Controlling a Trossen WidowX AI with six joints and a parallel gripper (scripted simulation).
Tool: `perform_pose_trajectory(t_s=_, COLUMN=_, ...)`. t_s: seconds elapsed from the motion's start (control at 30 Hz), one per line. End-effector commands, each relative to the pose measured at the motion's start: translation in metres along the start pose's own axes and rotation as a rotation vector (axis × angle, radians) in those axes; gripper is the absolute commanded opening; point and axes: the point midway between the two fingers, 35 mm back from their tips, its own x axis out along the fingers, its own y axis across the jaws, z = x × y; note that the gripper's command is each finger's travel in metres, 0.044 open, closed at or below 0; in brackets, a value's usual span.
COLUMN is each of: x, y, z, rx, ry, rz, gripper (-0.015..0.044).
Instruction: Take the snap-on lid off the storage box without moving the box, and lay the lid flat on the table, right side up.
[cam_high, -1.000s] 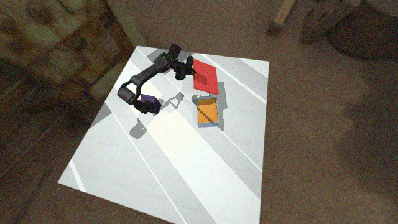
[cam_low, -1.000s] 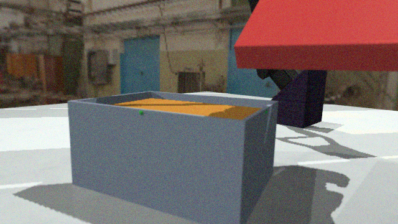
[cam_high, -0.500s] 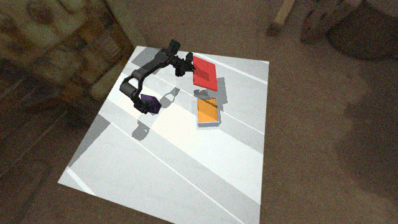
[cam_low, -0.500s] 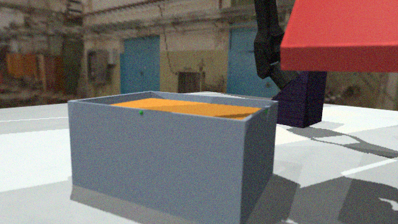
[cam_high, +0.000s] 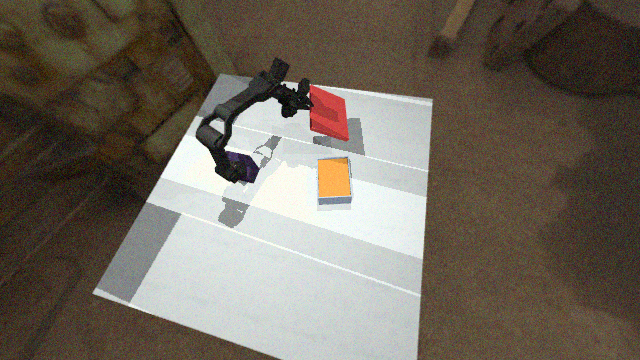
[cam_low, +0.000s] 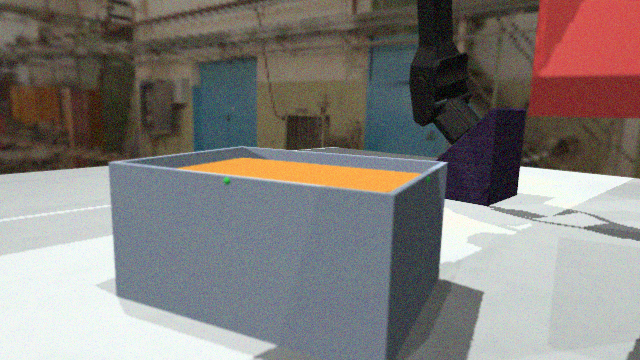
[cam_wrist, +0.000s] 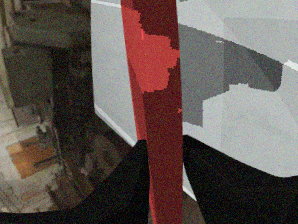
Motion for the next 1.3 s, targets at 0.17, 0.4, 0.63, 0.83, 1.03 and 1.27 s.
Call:
perform_pose_trajectory(t_s=0.17, x=0.003, y=-0.003, z=-0.001, rx=0.001, ry=-0.007, rz=0.001, gripper=0.0)
perform_pose_trajectory(t_s=0.4, x=0.007, y=-0.008, z=0.001, rx=0.001, ry=-0.007, rz=0.001, gripper=0.0)
perform_pose_trajectory(t_s=0.63, x=0.011, y=-0.012, z=0.001, rx=0.001, ry=-0.007, rz=0.001, gripper=0.0)
perform_pose_trajectory(t_s=0.83, x=0.014, y=-0.016, z=0.001, rx=0.001, ry=-0.007, rz=0.002, gripper=0.0)
perform_pose_trajectory(t_s=1.03, x=0.017, y=-0.02, z=0.001, rx=0.001, ry=-0.007, rz=0.002, gripper=0.0)
perform_pose_trajectory(t_s=1.27, x=0.02, y=-0.024, z=0.001, rx=0.001, ry=-0.008, rz=0.002, gripper=0.0)
